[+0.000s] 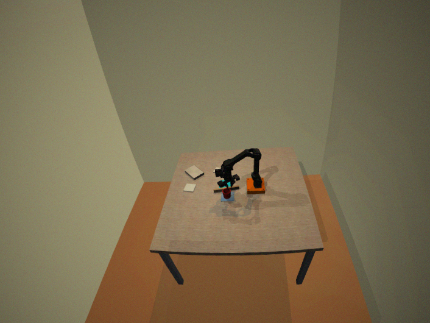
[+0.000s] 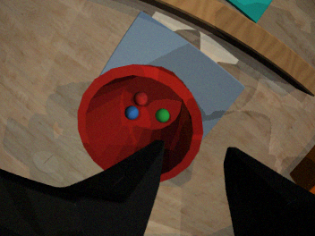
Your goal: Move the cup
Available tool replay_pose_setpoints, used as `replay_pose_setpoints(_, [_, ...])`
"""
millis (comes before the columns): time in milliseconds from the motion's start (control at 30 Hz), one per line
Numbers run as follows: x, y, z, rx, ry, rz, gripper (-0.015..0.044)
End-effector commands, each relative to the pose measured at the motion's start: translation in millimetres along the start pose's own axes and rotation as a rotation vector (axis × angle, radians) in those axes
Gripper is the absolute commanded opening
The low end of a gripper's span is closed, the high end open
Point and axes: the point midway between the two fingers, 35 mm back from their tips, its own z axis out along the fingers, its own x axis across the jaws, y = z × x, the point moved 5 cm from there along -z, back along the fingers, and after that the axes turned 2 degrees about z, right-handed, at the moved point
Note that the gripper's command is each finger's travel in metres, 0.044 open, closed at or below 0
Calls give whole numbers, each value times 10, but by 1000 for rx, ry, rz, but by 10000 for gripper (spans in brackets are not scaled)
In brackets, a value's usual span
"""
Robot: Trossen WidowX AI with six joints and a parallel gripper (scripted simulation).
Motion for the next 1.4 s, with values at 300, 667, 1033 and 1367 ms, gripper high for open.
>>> replay_pose_setpoints(300, [11,-1,225,5,-7,5,148])
replay_pose_setpoints(667, [8,-4,404,5,-7,5,148])
replay_pose_setpoints(1033, [-5,-9,555,6,-7,5,148])
replay_pose_setpoints(1367, [-5,-5,538,2,-5,1,42])
